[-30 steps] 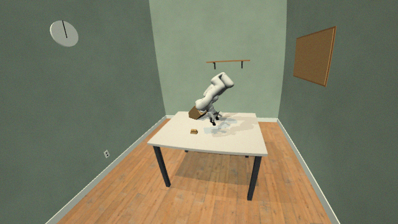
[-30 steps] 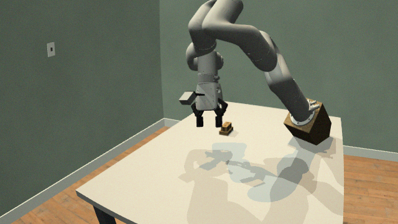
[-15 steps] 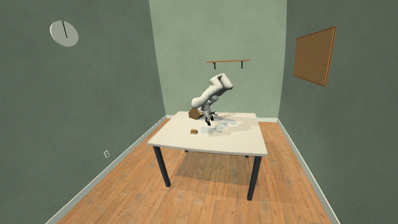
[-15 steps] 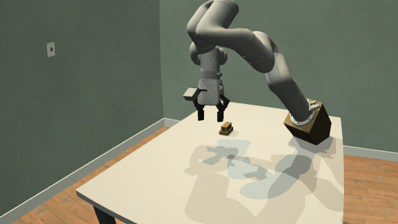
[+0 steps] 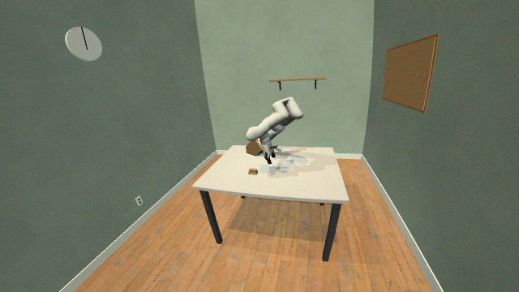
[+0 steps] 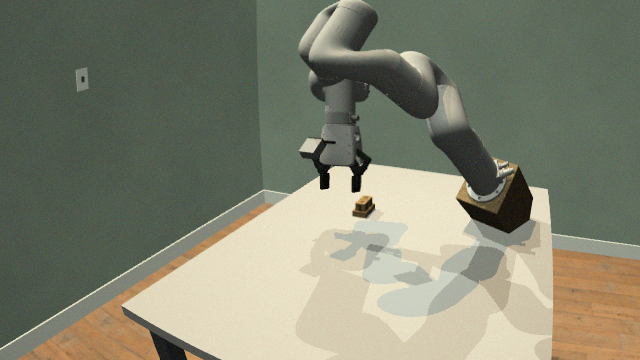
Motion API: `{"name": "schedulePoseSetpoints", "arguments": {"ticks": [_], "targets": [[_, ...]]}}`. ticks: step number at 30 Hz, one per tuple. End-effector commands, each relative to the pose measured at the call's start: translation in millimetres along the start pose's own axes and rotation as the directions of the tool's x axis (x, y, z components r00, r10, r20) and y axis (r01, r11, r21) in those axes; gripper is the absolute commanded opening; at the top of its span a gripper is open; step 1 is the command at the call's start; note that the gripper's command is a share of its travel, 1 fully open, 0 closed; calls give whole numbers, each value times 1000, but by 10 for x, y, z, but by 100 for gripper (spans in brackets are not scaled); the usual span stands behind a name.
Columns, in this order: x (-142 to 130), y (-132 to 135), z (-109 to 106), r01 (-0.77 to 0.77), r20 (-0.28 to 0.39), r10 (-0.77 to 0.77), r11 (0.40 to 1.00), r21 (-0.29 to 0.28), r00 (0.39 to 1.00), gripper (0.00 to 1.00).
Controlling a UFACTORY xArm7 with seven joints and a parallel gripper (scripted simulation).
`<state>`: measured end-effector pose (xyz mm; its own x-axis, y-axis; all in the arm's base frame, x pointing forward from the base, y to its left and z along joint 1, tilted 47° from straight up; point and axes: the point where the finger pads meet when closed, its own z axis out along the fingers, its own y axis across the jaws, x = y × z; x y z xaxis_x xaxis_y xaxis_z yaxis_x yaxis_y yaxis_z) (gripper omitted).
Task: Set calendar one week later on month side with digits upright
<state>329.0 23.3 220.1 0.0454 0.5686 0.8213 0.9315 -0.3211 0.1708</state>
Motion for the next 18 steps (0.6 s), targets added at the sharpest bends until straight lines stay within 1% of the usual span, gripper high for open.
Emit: {"name": "schedulePoseSetpoints", "arguments": {"ticks": [1,9,11,18], "targets": [[-90,45,-34,14,7,-14,1000,-12,1000,100],[-90,45,-34,14,7,-14,1000,-12,1000,100],[-540,174,-174,70,67,-67,996,-50,996,100],[-540,174,-174,70,67,-67,996,-50,996,100]]}}
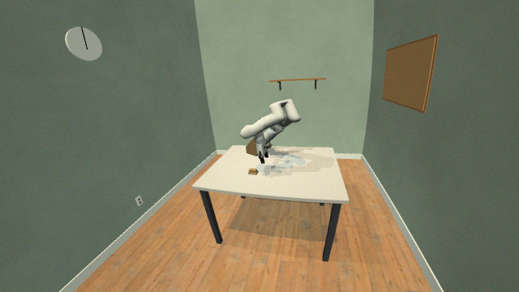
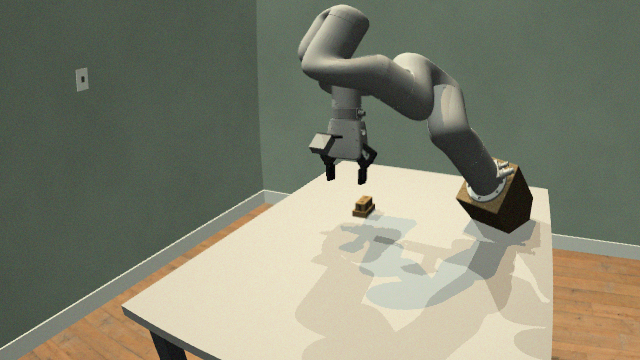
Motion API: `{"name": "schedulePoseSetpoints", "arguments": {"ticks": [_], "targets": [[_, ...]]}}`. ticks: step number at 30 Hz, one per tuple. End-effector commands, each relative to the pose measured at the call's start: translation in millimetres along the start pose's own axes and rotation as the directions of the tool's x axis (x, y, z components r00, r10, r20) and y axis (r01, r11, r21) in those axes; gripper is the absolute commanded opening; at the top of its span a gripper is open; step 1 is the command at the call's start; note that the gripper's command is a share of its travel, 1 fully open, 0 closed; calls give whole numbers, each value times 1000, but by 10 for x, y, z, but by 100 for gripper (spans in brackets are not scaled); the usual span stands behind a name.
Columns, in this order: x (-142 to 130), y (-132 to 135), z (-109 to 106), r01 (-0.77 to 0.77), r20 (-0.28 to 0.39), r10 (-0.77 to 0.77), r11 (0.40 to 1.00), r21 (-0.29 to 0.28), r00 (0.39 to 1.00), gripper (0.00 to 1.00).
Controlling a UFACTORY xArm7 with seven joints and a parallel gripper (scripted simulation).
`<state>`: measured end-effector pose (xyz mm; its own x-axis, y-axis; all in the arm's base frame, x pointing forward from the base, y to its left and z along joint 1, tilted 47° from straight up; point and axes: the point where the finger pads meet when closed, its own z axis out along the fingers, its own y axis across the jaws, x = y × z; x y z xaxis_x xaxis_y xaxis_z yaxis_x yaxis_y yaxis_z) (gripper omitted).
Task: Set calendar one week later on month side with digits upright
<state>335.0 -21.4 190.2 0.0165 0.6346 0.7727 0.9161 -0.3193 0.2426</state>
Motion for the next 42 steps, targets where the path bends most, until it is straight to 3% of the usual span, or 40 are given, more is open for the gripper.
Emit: {"name": "schedulePoseSetpoints", "arguments": {"ticks": [1,8,10,25,27,35,38,42], "targets": [[-46,24,-16,10,0,-10,1000,-7,1000,100],[-46,24,-16,10,0,-10,1000,-7,1000,100],[-433,68,-105,52,53,-51,998,-28,997,100],[-433,68,-105,52,53,-51,998,-28,997,100],[-728,76,-174,82,95,-78,996,-36,992,100],[-728,76,-174,82,95,-78,996,-36,992,100],[-994,64,-237,108,133,-102,993,-38,986,100],[-1070,57,-256,115,144,-109,993,-38,984,100]]}}
